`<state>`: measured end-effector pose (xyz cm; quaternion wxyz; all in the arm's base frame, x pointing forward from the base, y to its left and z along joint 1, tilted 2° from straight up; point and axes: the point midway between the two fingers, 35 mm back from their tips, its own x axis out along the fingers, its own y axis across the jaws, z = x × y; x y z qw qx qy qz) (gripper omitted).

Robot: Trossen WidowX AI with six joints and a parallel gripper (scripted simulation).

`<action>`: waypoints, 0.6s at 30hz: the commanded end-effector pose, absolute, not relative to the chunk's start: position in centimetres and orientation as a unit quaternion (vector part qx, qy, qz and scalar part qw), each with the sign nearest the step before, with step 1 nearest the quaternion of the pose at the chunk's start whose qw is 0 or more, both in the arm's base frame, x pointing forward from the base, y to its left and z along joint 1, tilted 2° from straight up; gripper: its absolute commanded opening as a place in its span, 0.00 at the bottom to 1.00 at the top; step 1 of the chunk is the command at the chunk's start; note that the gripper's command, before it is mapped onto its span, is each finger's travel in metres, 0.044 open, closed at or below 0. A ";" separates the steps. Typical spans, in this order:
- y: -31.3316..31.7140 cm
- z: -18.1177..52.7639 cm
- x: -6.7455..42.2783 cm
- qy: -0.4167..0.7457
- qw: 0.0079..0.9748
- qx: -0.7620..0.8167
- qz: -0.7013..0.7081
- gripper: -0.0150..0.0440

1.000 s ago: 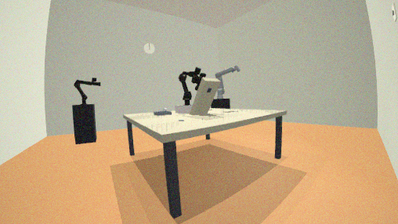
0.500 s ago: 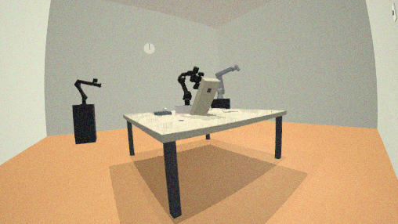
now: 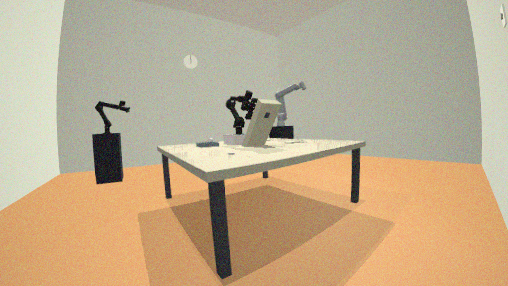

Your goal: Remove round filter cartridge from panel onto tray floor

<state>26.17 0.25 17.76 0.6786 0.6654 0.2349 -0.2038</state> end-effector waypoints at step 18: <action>0.3 16.2 25.3 0.234 0.680 0.665 -0.201 0.45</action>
